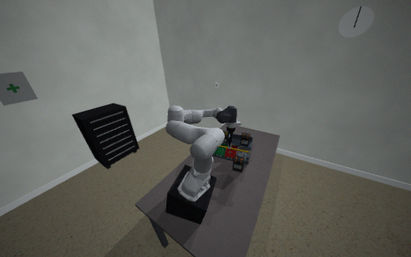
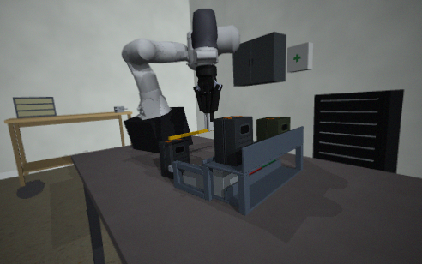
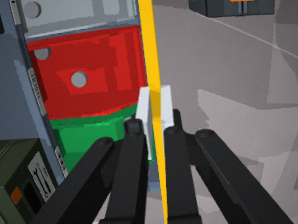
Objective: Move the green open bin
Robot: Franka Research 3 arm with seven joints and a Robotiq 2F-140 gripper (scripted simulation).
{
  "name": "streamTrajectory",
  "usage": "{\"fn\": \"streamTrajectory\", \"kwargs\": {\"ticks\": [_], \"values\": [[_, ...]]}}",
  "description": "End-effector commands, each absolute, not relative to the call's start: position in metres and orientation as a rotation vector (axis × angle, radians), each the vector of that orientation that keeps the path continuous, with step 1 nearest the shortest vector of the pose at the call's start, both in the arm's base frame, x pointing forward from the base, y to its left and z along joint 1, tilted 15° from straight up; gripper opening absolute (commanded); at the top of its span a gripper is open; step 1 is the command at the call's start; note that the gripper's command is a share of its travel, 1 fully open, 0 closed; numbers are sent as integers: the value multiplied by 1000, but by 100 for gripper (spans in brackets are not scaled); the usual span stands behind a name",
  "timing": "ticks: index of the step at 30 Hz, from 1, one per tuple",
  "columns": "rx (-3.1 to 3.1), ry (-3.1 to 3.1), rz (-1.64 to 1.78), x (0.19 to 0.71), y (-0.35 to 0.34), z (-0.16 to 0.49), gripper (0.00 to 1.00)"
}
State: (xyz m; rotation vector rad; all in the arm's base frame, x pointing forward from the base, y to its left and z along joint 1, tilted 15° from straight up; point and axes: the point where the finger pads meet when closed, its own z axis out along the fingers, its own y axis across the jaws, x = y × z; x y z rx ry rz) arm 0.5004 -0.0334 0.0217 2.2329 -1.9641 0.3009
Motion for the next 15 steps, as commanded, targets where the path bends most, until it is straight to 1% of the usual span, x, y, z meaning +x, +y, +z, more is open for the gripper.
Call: {"fn": "streamTrajectory", "kwargs": {"ticks": [1,15], "values": [[2232,-1966,307,502,-34,21,0],[2232,-1968,311,504,-34,20,0]]}}
